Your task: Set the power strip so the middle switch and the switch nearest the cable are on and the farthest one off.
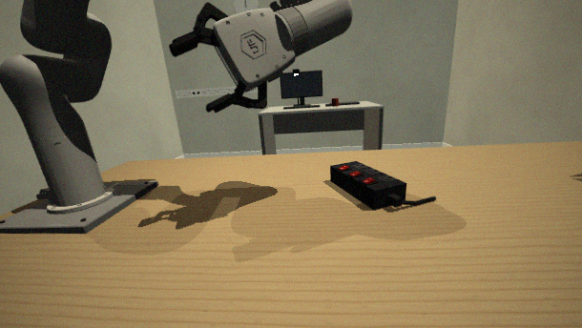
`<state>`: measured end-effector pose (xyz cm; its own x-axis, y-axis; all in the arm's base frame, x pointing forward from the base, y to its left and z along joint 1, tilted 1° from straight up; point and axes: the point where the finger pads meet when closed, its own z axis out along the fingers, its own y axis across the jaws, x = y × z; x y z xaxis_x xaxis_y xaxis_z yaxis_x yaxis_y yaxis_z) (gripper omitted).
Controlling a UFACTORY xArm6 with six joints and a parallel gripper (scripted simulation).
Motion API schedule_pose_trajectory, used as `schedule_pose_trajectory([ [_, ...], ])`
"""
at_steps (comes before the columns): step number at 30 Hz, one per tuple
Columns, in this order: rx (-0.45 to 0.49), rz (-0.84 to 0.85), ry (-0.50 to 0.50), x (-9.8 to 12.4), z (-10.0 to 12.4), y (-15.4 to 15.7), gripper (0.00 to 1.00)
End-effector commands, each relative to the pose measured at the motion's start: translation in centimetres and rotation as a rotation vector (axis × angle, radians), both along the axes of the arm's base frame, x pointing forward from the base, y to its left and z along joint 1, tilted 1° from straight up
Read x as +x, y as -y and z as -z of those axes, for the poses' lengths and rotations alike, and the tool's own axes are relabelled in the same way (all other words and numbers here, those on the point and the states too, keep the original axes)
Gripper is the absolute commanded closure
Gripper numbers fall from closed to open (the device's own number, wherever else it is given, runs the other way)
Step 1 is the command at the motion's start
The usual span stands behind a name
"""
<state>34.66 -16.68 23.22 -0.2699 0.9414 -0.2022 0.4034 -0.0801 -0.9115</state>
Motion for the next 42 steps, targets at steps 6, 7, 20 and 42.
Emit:
schedule_pose_trajectory([
  [6,-0.077,0.137,0.423,6.4,7.7,-0.9,0.00],
  [7,-0.077,0.137,0.423,6.4,7.7,-0.9,0.00],
  [20,-0.147,0.412,0.796,14.0,12.2,-2.5,0.00],
  [42,-0.242,0.974,1.228,25.7,13.2,-2.9,0.00],
])
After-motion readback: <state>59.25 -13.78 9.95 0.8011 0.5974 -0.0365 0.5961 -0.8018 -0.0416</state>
